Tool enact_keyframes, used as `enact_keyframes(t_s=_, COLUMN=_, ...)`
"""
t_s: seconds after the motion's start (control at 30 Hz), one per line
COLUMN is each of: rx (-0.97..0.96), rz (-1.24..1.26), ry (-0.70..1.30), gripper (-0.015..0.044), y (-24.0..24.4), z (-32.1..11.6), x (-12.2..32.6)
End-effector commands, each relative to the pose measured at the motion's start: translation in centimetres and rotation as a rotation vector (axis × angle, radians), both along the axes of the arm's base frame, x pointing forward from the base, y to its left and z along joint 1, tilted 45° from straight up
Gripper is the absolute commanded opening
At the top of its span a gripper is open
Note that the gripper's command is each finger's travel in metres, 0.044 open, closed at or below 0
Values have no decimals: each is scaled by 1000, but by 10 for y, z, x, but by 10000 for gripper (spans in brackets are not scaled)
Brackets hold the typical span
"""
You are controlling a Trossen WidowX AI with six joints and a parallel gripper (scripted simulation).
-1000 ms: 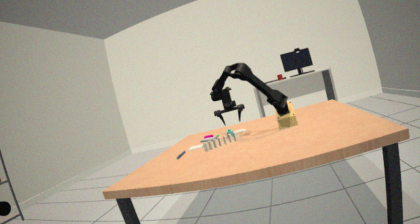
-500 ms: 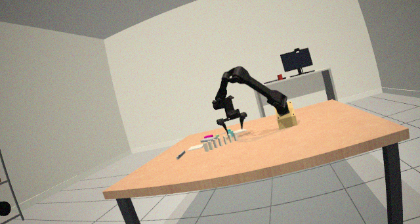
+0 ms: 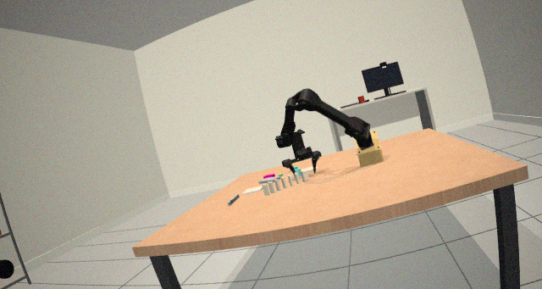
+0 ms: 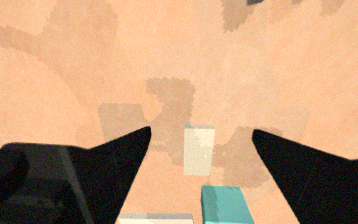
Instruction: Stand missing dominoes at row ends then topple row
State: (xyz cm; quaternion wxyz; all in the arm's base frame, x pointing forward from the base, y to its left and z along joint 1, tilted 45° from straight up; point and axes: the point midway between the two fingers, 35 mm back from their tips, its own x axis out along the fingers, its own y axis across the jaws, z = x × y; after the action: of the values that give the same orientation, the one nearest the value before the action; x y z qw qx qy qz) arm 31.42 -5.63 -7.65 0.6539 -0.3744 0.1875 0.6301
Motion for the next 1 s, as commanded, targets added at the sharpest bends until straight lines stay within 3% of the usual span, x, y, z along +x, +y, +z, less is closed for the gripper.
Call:
enact_keyframes(t_s=0.0, rx=7, rz=-6, ry=7, gripper=440, y=3, z=-4, x=-1)
enact_keyframes(t_s=0.13, rx=7, rz=-6, ry=7, gripper=440, y=3, z=-4, x=-1)
enact_keyframes(t_s=0.57, rx=7, rz=-6, ry=7, gripper=107, y=3, z=-4, x=-1)
enact_keyframes(t_s=0.97, rx=7, rz=-6, ry=7, gripper=107, y=-9, z=7, x=-2)
